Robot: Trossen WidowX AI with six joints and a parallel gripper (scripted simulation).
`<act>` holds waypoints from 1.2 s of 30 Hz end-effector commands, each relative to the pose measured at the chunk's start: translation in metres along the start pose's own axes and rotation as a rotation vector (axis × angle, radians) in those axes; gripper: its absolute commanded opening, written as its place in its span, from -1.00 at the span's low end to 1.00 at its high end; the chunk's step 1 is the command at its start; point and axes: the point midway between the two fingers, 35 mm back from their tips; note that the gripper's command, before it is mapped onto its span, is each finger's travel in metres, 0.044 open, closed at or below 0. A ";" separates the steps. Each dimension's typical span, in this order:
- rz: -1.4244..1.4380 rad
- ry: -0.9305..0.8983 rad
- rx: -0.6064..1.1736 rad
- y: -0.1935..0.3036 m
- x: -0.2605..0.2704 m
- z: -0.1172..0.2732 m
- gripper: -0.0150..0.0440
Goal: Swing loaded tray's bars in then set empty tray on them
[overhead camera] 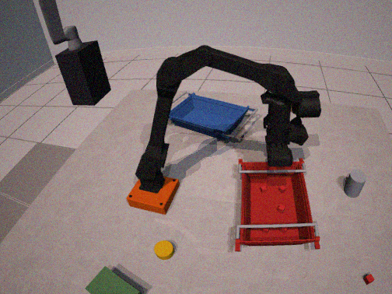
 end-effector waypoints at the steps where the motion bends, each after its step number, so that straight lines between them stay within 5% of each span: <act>1: 0.000 0.000 0.000 0.000 0.000 0.000 -0.49; 10: 0.000 0.000 0.000 0.000 0.000 0.000 -0.49; 18: 0.000 0.000 0.000 -0.001 0.000 0.005 0.22; 26: 0.000 0.000 0.000 0.002 -0.001 0.081 0.93; 27: -0.006 0.002 0.010 0.001 0.003 0.053 1.00; 36: -0.164 0.003 0.018 0.074 0.122 0.035 1.00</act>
Point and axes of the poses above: the point midway between the two fingers, 35 mm back from their tips, its own z axis back along the fingers, its own x axis across the jaws, y = z × x, and after that the axes turned 6 degrees about -z, right-handed
